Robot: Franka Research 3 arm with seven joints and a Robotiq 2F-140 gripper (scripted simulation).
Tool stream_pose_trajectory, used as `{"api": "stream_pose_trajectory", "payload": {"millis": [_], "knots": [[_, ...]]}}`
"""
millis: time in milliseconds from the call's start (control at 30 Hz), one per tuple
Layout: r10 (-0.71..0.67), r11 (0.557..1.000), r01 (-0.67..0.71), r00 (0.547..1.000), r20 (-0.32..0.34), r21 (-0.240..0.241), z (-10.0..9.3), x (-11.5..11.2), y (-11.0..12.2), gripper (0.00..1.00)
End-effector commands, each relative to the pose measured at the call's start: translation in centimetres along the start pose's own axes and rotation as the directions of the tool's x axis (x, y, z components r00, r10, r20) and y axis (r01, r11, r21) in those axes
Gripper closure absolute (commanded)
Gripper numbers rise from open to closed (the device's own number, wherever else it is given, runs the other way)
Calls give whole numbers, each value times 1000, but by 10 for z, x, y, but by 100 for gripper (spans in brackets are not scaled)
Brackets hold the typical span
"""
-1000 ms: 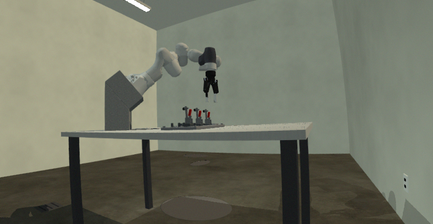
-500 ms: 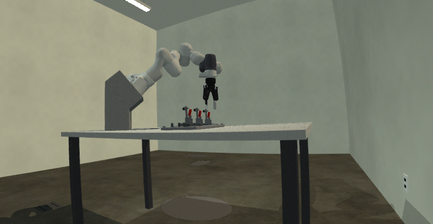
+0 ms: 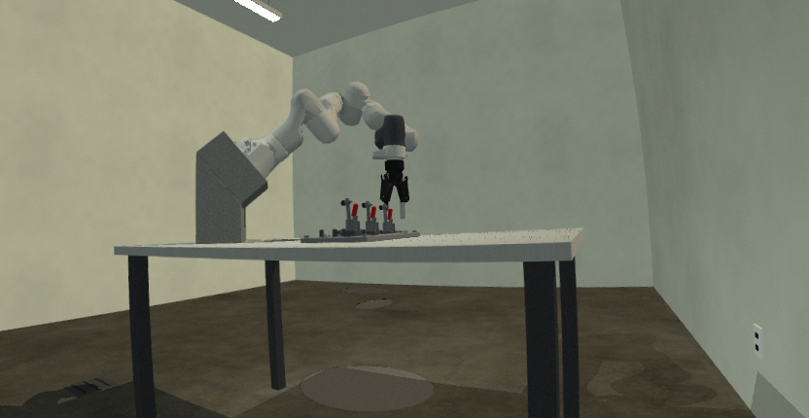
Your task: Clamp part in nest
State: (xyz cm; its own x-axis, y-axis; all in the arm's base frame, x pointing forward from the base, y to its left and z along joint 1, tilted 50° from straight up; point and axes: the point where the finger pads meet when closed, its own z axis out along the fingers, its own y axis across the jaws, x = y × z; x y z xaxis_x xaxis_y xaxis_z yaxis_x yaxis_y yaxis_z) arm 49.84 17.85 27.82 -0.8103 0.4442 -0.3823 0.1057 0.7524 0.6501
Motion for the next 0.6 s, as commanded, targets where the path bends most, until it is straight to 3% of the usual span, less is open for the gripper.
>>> {"api": "stream_pose_trajectory", "payload": {"millis": [0, 567], "knots": [[-33, 999, 33, 999, 27, -1, 7, -9, -1, 42], [-33, 999, 33, 999, 27, -1, 26, -10, -1, 42]]}}
